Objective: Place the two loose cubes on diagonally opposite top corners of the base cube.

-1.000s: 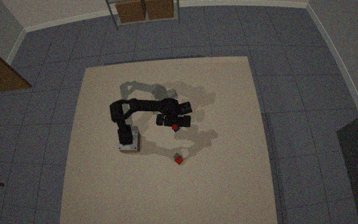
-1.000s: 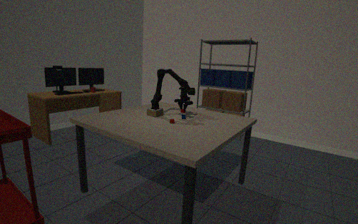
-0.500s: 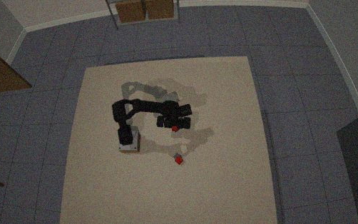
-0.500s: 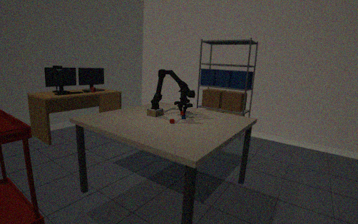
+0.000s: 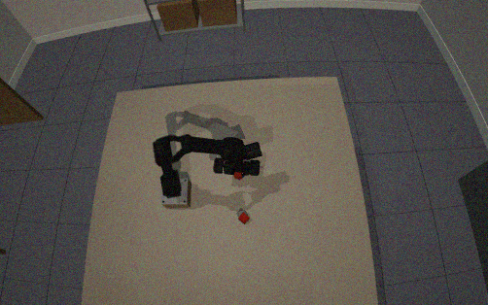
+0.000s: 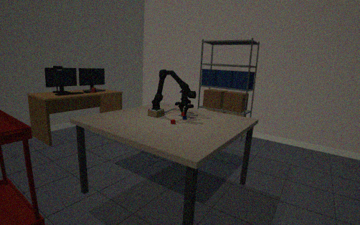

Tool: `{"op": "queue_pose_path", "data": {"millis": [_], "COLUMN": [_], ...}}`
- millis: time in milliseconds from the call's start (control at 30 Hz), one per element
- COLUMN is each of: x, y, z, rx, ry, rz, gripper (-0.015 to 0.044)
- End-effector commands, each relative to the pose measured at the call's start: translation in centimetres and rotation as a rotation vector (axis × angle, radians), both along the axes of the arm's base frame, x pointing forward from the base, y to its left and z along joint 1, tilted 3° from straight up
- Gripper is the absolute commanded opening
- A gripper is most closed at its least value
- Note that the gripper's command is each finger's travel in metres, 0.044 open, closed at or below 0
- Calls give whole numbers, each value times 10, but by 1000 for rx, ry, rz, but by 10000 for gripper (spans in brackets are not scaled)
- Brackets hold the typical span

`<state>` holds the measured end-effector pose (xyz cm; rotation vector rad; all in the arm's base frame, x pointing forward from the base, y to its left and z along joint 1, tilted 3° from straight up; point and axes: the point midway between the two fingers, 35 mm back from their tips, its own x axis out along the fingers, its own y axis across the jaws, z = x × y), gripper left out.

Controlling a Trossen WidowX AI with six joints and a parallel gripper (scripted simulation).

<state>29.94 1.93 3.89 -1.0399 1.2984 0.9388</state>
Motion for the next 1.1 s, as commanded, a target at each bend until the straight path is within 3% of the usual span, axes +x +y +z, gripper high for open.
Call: {"op": "queue_pose_path", "data": {"millis": [0, 233, 367, 1067], "x": [-1, -1, -1, -2], "y": [-1, -1, -1, 1], "z": [-1, -1, -1, 26], "rx": [-4, -4, -4, 0], "ry": [2, 2, 2, 1], "rz": [-3, -3, -3, 0], "gripper": [105, 105, 205, 205]}}
